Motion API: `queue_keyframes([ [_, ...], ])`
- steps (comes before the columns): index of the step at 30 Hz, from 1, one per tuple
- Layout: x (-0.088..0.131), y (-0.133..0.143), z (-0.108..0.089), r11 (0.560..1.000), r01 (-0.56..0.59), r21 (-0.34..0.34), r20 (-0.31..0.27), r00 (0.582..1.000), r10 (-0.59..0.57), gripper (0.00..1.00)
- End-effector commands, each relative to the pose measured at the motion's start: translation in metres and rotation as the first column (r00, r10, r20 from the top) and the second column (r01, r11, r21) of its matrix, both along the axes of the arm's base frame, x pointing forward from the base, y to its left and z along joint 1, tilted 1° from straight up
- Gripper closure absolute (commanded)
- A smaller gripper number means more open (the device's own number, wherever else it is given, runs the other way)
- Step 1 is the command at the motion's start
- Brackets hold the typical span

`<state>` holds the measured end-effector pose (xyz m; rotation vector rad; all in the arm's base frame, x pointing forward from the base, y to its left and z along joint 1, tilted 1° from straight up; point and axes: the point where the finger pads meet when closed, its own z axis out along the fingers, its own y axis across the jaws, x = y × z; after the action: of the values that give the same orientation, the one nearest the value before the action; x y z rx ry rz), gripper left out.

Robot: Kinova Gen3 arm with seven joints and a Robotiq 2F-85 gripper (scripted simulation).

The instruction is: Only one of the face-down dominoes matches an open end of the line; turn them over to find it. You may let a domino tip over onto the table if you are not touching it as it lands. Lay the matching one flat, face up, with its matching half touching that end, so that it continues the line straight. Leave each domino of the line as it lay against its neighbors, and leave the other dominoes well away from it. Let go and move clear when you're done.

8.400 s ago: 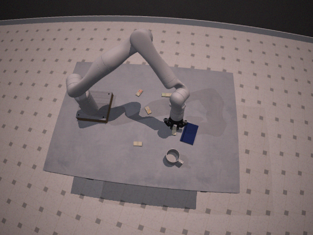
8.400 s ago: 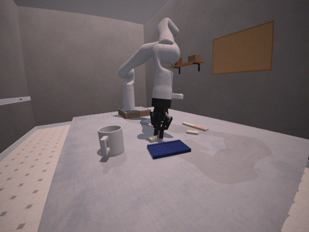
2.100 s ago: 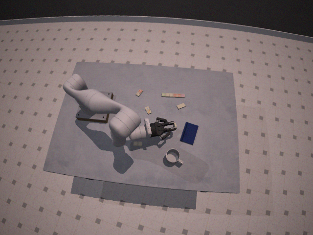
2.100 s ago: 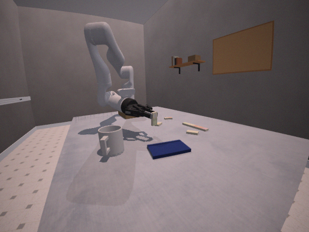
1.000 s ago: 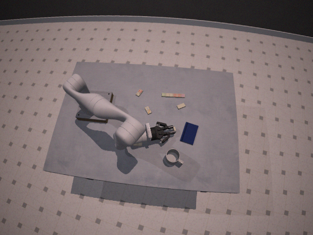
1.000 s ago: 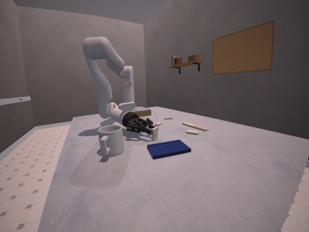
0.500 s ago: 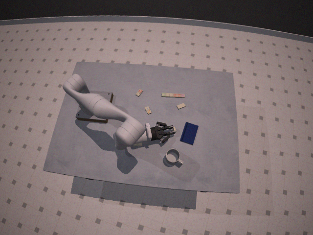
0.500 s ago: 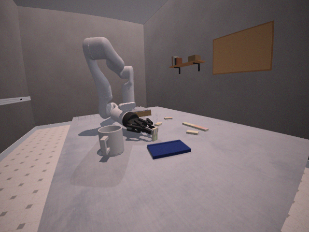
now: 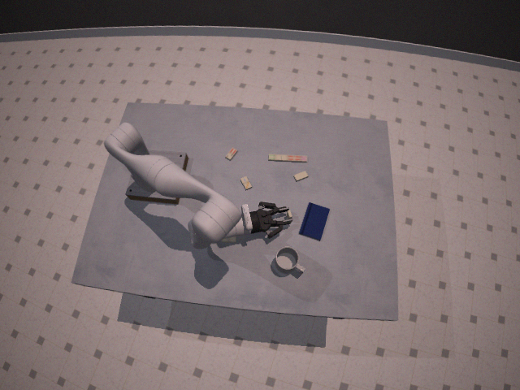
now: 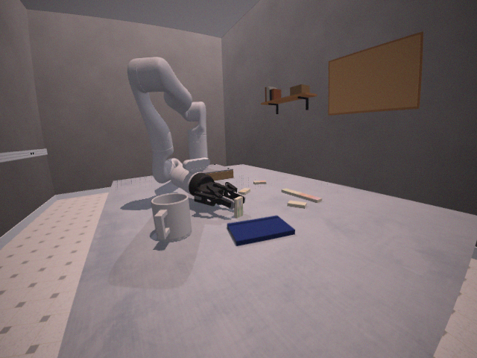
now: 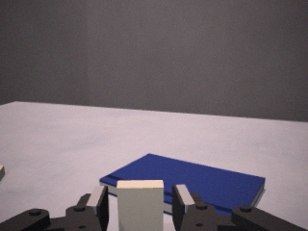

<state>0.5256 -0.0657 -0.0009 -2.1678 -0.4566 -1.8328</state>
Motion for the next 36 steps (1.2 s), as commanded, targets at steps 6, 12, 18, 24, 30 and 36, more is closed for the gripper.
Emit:
queue_keyframes([
  [6, 0.0, 0.0, 0.001, 1.0, 0.0, 0.0, 0.002, 1.0, 0.0, 0.53],
  [12, 0.0, 0.0, 0.001, 1.0, 0.0, 0.0, 0.002, 1.0, 0.0, 0.53],
  [18, 0.0, 0.0, 0.001, 1.0, 0.0, 0.0, 0.002, 1.0, 0.0, 0.53],
  [24, 0.0, 0.0, 0.001, 1.0, 0.0, 0.0, 0.002, 1.0, 0.0, 0.53],
  [30, -0.009, -0.004, 0.009, 1.0, 0.0, 0.0, 0.002, 1.0, 0.0, 0.53],
  [36, -0.025, -0.011, 0.024, 1.0, 0.0, 0.0, 0.002, 1.0, 0.0, 0.53],
])
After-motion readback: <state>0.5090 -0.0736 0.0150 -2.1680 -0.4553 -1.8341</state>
